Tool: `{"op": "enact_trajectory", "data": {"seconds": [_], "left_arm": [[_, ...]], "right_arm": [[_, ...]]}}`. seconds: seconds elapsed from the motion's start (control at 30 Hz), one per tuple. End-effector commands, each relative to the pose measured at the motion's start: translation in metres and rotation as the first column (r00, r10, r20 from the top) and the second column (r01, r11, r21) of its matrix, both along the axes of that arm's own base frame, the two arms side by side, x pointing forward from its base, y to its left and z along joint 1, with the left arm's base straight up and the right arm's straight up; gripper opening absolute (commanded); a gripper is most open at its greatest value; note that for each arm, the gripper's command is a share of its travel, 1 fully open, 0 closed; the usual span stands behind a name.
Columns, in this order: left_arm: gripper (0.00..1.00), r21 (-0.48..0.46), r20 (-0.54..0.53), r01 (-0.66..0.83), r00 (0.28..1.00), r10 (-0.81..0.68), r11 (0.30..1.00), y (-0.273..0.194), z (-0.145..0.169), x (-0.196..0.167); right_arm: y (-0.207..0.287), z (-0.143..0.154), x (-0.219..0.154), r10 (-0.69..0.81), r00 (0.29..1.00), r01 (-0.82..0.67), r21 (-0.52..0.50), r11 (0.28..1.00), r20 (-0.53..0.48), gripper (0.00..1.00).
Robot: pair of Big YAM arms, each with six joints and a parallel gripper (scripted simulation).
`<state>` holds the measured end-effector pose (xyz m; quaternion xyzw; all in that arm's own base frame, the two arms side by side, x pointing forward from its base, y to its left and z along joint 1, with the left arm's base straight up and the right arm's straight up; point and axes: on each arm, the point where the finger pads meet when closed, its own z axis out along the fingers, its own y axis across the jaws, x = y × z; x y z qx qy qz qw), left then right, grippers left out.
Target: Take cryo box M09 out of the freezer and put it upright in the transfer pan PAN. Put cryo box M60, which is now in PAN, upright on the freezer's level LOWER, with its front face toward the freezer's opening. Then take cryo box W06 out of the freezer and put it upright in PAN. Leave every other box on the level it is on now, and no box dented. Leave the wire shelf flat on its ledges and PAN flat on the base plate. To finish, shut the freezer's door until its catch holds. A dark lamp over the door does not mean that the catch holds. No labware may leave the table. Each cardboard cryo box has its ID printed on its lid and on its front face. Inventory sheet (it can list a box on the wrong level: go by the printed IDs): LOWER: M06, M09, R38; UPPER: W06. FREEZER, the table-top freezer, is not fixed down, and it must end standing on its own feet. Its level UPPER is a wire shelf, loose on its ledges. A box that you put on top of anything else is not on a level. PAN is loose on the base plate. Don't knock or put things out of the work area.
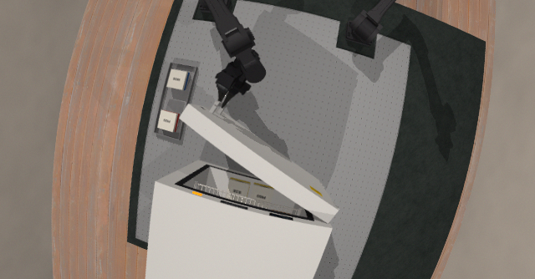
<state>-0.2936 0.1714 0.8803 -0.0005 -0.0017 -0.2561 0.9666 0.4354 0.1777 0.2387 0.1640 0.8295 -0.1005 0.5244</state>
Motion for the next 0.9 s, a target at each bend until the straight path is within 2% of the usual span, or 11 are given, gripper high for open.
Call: {"op": "enact_trajectory", "data": {"seconds": [0.0, 0.43, 0.53, 0.7, 0.77, 0.87], "left_arm": [[0.00, 0.016, -0.028, 0.012, 1.000, -0.011, 1.000, -0.008, 0.004, 0.014], [0.00, 0.016, -0.028, 0.012, 1.000, -0.011, 1.000, -0.008, 0.004, 0.014], [0.00, 0.016, -0.028, 0.012, 1.000, -0.011, 1.000, -0.008, 0.004, 0.014], [0.00, 0.016, -0.028, 0.012, 1.000, -0.011, 1.000, -0.008, 0.004, 0.014], [0.00, 0.016, -0.028, 0.012, 1.000, -0.011, 1.000, -0.008, 0.004, 0.014], [0.00, 0.016, -0.028, 0.012, 1.000, -0.011, 1.000, -0.008, 0.004, 0.014]], "right_arm": [[-0.006, 0.015, 0.008, 0.034, 0.999, -0.034, 0.009, 0.999, 0.035, 0.00], [-0.021, 0.017, 0.033, 0.101, 0.994, -0.101, 0.003, 0.995, 0.039, 0.00], [-0.023, 0.006, 0.043, 0.116, 0.993, -0.116, -0.008, 0.993, 0.018, 0.00], [-0.029, 0.007, 0.056, 0.146, 0.989, -0.146, -0.009, 0.989, 0.020, 0.00], [-0.028, 0.018, 0.067, 0.157, 0.987, -0.157, -0.003, 0.988, 0.039, 0.00], [-0.033, 0.023, 0.061, 0.173, 0.984, -0.173, 0.000, 0.985, 0.051, 0.00]]}}
